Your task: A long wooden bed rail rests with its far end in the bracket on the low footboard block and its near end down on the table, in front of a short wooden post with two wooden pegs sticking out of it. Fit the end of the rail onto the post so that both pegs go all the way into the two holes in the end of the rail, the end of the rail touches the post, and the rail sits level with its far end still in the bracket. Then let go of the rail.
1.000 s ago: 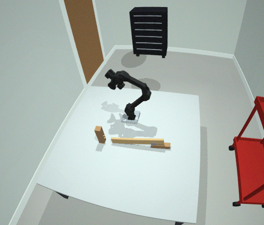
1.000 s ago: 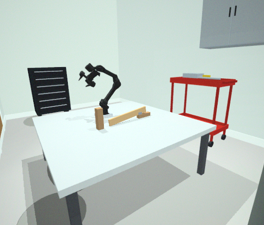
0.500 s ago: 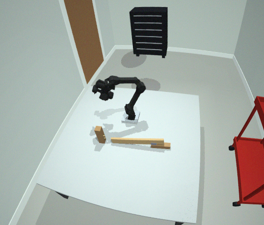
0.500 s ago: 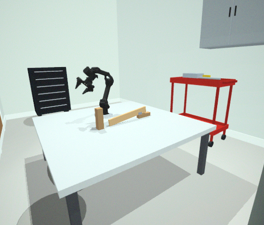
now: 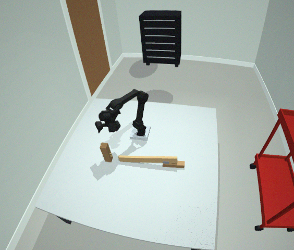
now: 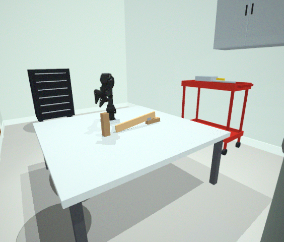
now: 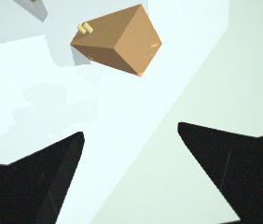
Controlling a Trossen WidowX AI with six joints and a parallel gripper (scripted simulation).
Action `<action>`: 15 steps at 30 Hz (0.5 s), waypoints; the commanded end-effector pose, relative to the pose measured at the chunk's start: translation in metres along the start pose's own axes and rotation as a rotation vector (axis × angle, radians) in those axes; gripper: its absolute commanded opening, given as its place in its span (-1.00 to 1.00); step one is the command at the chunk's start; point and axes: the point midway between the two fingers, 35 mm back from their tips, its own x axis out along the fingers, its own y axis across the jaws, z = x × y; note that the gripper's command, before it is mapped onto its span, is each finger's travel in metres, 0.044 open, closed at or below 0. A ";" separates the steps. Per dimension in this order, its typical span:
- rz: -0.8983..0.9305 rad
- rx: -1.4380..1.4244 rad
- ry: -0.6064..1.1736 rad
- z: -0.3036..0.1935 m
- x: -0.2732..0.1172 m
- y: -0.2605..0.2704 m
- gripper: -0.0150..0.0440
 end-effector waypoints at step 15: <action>0.385 -0.846 -0.456 0.195 0.036 0.116 1.00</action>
